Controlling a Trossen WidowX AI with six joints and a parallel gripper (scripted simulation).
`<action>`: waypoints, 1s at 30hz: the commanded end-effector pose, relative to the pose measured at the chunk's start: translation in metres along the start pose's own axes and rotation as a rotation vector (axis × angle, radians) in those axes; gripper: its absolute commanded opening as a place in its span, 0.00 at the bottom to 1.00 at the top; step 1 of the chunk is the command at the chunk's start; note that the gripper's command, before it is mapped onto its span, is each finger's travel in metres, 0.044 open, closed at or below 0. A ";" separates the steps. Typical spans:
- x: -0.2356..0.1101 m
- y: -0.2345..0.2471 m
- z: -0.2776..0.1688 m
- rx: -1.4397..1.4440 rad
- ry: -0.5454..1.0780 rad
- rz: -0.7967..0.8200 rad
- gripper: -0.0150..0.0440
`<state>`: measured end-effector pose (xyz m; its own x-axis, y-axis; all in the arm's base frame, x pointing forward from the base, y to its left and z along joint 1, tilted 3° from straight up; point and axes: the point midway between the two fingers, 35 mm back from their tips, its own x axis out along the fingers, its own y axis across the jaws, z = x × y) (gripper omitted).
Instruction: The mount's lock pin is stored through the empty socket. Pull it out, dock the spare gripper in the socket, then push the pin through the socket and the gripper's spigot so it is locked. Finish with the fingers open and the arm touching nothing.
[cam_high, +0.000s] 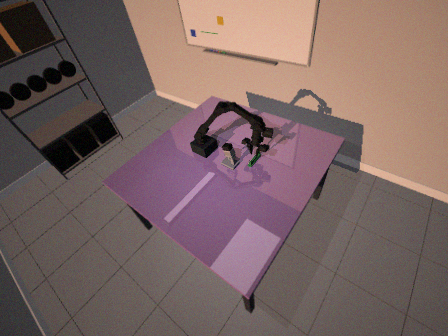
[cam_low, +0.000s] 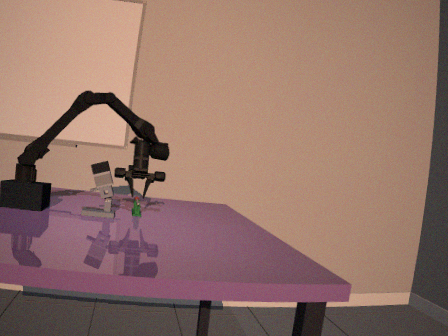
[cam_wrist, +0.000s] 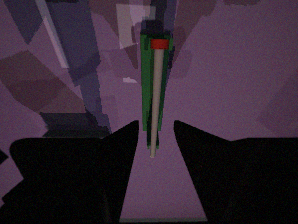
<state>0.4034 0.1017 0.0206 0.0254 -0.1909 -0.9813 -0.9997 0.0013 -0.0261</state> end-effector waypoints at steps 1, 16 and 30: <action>0.009 0.001 0.001 0.005 0.005 0.004 0.56; 0.033 0.000 0.007 0.005 0.005 0.004 0.56; 0.045 0.000 0.010 0.005 0.005 0.004 0.43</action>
<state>0.4036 0.1030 -0.0246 0.0180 -0.1935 -0.9809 -0.9998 0.0012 -0.0186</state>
